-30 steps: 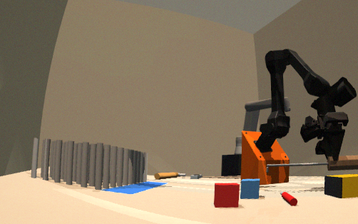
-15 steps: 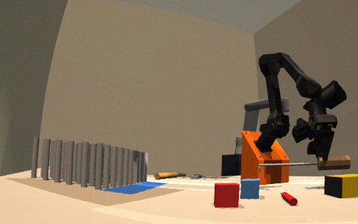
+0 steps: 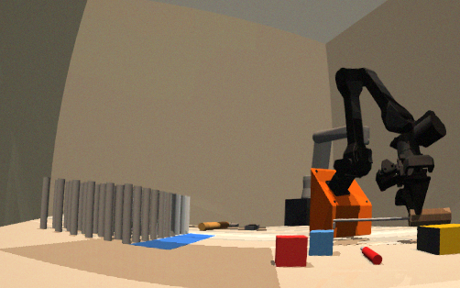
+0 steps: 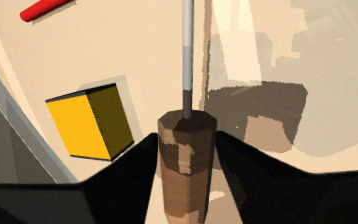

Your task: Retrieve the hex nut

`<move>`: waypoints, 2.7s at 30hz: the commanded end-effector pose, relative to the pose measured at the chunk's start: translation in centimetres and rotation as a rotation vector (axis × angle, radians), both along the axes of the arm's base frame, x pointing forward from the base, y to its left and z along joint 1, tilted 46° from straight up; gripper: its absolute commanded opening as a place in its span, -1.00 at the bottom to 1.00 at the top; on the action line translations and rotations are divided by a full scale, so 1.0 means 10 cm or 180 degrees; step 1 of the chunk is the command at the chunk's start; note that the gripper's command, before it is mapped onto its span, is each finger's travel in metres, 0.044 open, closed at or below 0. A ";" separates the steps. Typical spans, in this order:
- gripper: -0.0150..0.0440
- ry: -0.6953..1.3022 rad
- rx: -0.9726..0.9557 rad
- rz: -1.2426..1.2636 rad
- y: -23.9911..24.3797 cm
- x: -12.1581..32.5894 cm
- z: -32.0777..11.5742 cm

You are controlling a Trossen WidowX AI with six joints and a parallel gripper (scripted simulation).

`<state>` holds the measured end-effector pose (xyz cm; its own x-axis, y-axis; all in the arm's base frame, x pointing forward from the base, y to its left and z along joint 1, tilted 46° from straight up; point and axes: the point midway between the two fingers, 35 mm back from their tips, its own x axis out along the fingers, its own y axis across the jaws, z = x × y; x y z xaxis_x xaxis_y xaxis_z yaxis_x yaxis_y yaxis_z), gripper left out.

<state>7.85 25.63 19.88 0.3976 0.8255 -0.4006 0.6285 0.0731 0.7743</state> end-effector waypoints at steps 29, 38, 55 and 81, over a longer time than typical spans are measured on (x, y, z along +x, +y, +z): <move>-0.49 -0.0020 0.0050 -0.0032 0.31 0.05 -0.28; 0.04 -0.0042 0.0097 -0.0050 0.31 0.06 -0.22; 1.00 -0.0065 0.0084 -0.0056 0.06 0.03 0.06; 1.00 -0.0053 0.0113 -0.0075 -0.21 0.00 0.27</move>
<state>7.81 23.59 22.58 0.4205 0.8307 -0.3647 0.6152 0.0343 0.7876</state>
